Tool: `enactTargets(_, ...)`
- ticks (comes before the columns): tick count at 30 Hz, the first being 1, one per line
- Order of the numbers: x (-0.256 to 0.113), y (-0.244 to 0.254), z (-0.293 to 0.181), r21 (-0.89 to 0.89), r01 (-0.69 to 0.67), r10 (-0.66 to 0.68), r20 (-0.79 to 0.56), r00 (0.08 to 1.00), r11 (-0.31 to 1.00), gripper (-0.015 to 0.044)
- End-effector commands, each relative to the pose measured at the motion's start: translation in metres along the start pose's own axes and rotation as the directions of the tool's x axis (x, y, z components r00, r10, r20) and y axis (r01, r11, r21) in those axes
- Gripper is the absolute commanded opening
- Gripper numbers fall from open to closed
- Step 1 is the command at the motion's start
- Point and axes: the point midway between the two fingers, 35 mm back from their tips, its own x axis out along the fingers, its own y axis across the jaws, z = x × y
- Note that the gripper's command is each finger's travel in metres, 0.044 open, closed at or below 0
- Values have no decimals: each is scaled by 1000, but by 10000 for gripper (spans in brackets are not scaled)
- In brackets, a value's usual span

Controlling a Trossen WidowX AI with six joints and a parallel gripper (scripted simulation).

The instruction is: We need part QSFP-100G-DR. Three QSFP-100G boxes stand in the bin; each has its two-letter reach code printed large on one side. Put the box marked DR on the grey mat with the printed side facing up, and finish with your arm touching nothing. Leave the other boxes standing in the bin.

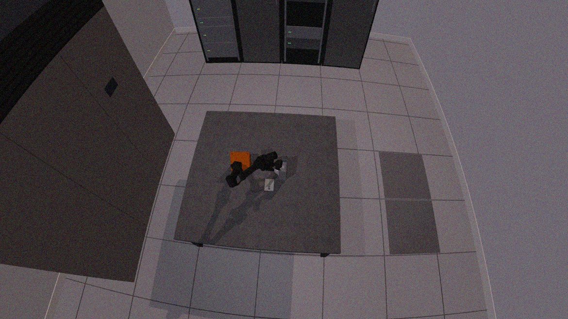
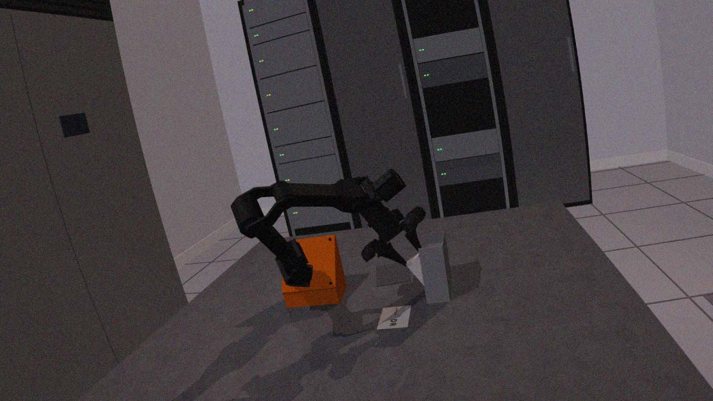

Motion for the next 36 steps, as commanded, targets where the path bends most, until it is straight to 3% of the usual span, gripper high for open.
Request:
enactTargets(1, 3, 3, 2, -13, -5, 5, 4, 1000, 1000, 240)
enactTargets(5, 3, 3, 2, -13, -5, 5, 4, 1000, 1000, 240)
enactTargets(18, 2, 1, 1, -4, -2, 2, 0, 1000, 1000, 156)
enactTargets(36, -13, 1, 3, -7, -6, 6, 6, 1000, 1000, 156)
